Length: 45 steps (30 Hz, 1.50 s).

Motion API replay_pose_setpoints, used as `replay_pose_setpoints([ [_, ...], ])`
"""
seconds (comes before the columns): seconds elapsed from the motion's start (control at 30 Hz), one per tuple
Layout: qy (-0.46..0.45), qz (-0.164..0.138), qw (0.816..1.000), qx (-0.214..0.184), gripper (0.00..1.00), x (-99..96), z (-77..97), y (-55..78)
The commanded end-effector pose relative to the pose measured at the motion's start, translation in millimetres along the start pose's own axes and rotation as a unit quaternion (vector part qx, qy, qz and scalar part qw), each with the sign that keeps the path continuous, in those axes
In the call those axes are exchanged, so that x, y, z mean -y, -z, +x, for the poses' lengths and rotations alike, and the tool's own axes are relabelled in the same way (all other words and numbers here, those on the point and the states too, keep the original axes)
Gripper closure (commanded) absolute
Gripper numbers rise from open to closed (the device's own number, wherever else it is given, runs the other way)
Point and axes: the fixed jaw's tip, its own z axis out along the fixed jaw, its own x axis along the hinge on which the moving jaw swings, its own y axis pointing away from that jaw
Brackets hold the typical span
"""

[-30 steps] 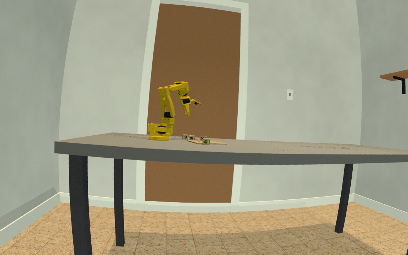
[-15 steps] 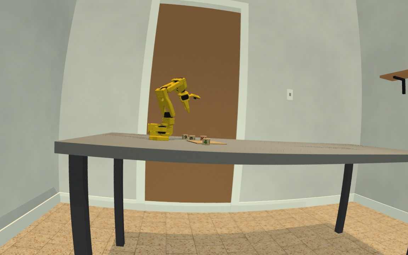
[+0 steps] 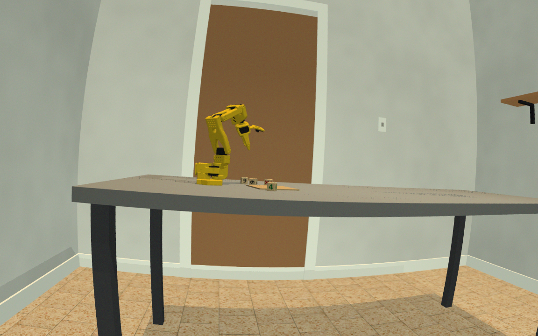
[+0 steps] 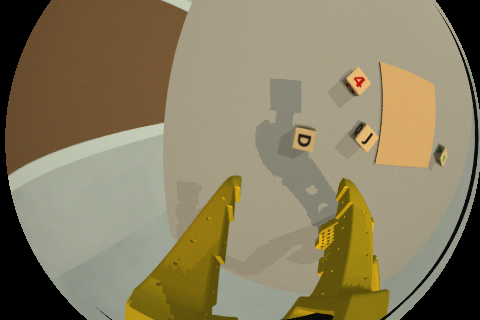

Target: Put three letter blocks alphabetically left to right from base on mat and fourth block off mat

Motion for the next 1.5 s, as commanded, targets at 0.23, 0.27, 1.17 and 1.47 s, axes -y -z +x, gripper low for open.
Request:
replay_pose_setpoints([
  [0.23,-0.003,-0.021,1.000,0.011,0.68,-10.9,-4.0,-3.5],
  [0.27,-0.003,-0.021,1.000,0.011,0.68,-11.1,-4.0,-3.9],
  [1.17,-0.002,0.116,0.987,-0.112,0.68,12.3,18.2,-62.7],
  [1.47,-0.001,0.163,0.974,-0.154,0.68,24.1,29.2,-79.8],
])
